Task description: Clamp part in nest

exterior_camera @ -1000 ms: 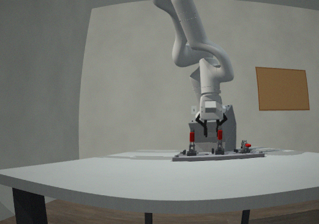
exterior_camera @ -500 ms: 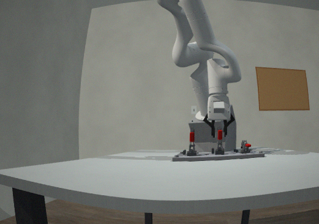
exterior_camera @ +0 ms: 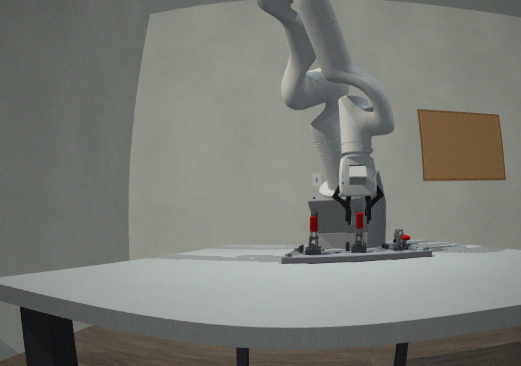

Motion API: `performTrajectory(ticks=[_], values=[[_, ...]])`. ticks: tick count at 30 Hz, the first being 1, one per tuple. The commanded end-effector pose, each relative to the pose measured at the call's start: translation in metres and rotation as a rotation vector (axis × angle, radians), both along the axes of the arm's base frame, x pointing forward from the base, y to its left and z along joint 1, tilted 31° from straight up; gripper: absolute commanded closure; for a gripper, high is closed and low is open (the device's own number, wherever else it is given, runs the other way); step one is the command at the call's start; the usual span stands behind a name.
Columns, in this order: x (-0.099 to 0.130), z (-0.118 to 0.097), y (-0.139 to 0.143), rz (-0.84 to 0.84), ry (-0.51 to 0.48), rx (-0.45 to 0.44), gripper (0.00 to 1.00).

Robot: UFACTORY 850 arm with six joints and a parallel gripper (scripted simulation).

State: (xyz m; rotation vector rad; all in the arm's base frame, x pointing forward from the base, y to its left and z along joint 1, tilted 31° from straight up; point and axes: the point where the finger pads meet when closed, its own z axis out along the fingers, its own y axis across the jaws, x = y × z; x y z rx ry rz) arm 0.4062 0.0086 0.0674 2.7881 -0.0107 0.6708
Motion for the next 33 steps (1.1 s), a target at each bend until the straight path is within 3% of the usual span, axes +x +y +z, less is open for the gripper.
performTrajectory(ticks=[1,33], values=[[0.0,0.0,0.0,0.0,-0.001,0.0,1.0],[0.007,-0.011,-0.003,0.0,-0.001,0.0,1.0]])
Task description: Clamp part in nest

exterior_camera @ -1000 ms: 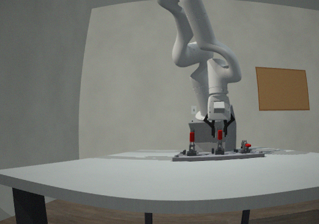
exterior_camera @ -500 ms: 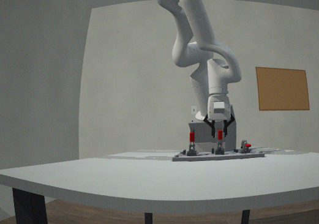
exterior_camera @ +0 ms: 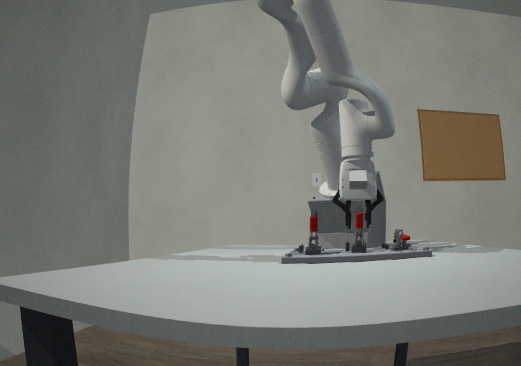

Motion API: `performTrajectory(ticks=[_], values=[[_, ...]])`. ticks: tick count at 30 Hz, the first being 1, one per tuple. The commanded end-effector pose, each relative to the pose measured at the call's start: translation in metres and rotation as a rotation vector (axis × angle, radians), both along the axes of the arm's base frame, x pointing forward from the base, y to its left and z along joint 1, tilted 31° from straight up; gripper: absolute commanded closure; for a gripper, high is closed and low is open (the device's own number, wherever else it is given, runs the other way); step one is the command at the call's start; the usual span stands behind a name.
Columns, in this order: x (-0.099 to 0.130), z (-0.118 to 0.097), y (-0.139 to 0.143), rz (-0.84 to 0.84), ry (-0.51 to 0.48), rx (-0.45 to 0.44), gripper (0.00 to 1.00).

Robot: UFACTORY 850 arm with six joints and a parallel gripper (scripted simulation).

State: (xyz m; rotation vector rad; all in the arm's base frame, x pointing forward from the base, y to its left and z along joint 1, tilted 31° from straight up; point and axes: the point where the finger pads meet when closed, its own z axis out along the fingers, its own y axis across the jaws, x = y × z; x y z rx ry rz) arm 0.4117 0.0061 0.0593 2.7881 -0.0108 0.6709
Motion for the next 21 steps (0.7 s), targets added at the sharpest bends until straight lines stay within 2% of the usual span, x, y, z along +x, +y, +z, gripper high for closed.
performTrajectory(ticks=[1,21], values=[[0.003,-0.004,-0.001,0.0,-0.001,0.0,1.0],[0.018,-0.027,-0.008,0.0,-0.001,0.0,1.0]])
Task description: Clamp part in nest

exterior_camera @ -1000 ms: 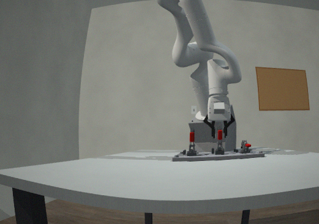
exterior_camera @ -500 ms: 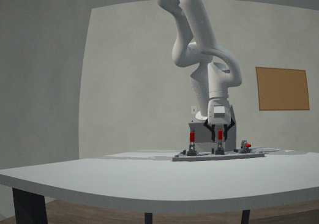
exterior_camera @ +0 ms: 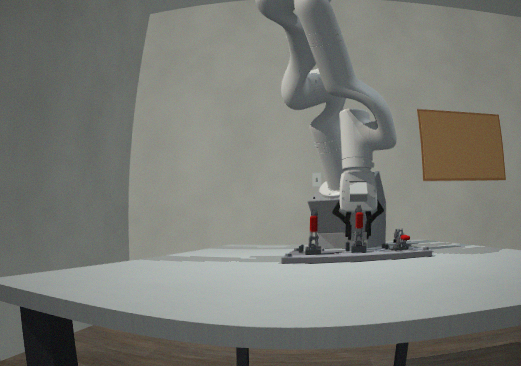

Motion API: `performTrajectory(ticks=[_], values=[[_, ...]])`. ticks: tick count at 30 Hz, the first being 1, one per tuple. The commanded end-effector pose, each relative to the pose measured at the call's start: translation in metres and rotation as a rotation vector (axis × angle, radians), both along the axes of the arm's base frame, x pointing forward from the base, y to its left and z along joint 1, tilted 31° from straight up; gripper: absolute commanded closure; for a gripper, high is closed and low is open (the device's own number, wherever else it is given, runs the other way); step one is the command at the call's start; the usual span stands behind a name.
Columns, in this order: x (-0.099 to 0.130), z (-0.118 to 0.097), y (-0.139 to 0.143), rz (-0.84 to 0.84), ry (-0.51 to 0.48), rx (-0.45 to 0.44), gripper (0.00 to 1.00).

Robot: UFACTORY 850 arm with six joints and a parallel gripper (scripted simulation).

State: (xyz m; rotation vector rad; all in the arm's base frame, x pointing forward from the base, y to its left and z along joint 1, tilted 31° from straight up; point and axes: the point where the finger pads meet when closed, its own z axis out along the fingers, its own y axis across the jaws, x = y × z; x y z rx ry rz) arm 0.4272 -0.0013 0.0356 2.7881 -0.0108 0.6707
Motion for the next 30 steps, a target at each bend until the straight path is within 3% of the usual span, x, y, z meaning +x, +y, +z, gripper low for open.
performTrajectory(ticks=[1,30], values=[[0.0032,-0.0043,-0.0012,0.0,-0.001,0.0,1.0],[0.0081,-0.0118,-0.0036,0.0,-0.001,0.0,1.0]])
